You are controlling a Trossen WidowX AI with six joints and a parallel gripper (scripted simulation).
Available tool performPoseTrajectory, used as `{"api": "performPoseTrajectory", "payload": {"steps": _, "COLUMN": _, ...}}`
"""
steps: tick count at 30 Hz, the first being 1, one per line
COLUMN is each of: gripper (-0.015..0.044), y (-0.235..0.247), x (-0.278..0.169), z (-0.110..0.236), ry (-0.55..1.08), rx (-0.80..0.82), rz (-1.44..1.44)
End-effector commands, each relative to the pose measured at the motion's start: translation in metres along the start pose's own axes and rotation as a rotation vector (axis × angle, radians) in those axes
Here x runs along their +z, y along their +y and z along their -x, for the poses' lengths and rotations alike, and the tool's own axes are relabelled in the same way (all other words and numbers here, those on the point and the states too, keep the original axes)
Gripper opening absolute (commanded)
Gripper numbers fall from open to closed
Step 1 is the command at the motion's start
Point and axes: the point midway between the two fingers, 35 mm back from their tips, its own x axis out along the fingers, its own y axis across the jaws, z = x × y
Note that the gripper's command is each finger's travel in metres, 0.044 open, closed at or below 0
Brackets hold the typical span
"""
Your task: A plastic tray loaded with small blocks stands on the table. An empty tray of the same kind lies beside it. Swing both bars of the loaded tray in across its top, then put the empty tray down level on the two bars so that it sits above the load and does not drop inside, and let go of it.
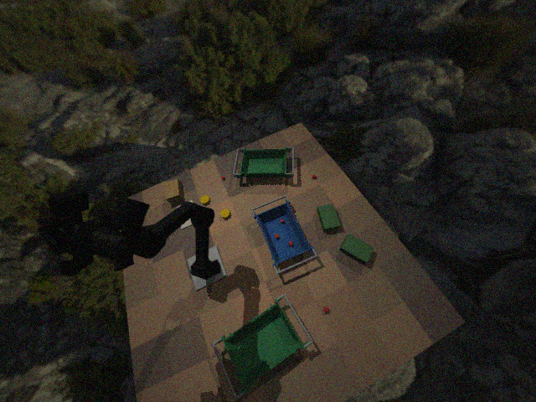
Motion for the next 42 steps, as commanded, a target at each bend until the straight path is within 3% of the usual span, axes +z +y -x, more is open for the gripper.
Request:
{"api": "performPoseTrajectory", "payload": {"steps": 1, "gripper": 0.0089, "y": -0.038, "x": -0.050, "z": 0.005, "ry": 0.183, "rx": -0.093, "rz": 0.137}}
{"api": "performPoseTrajectory", "payload": {"steps": 11, "gripper": 0.0089, "y": -0.111, "x": -0.144, "z": 0.069, "ry": 0.632, "rx": -0.260, "rz": 0.349}}
{"api": "performPoseTrajectory", "payload": {"steps": 23, "gripper": 0.0089, "y": -0.162, "x": -0.205, "z": 0.215, "ry": 1.219, "rx": -0.362, "rz": 0.539}}
{"api": "performPoseTrajectory", "payload": {"steps": 32, "gripper": 0.0089, "y": -0.168, "x": -0.200, "z": 0.354, "ry": 1.707, "rx": -0.347, "rz": 0.654}}
{"api": "performPoseTrajectory", "payload": {"steps": 42, "gripper": 0.0089, "y": -0.136, "x": -0.135, "z": 0.500, "ry": 2.257, "rx": -0.244, "rz": 0.679}}
